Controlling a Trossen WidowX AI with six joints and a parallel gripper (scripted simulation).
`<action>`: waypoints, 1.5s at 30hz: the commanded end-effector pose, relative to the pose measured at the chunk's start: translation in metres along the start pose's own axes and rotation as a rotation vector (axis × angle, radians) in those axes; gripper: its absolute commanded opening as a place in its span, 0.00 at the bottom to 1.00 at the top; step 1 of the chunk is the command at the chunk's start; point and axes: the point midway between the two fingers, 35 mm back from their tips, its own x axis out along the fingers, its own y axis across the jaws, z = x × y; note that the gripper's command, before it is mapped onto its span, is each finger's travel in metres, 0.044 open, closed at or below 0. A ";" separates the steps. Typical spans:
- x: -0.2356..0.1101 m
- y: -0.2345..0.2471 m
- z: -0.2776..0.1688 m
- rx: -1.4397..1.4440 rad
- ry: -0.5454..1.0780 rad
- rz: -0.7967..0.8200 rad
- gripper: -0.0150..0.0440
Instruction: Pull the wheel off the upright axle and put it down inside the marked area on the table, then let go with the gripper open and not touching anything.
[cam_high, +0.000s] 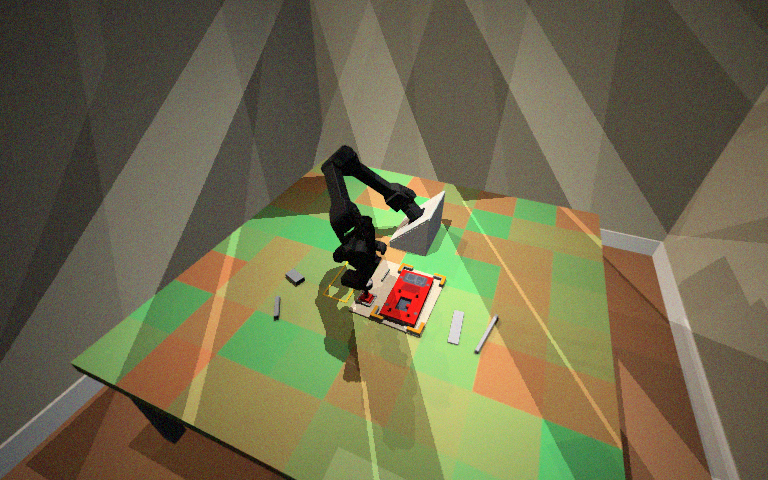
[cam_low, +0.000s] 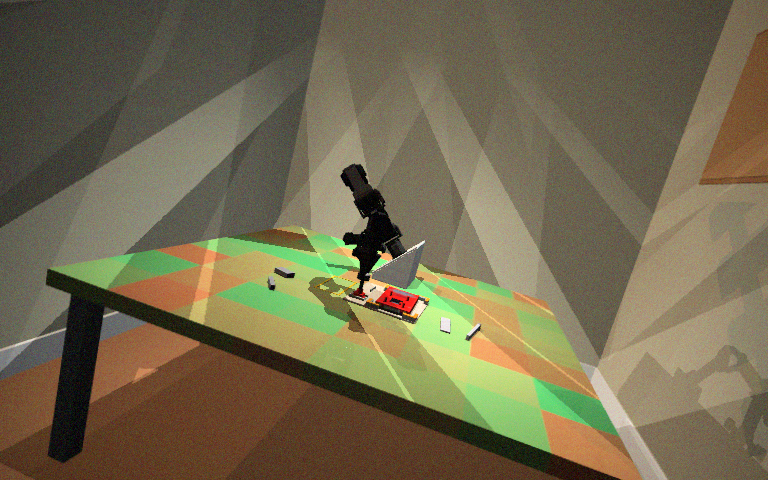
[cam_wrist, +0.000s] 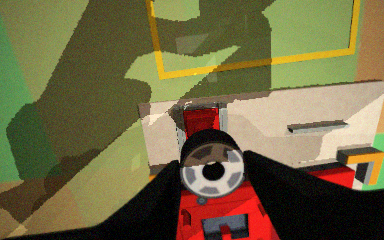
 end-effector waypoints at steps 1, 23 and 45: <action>-0.002 0.000 0.000 0.005 0.003 0.001 0.25; -0.033 -0.017 0.033 -0.002 0.002 -0.002 0.25; -0.030 -0.060 0.094 0.002 0.000 -0.001 0.25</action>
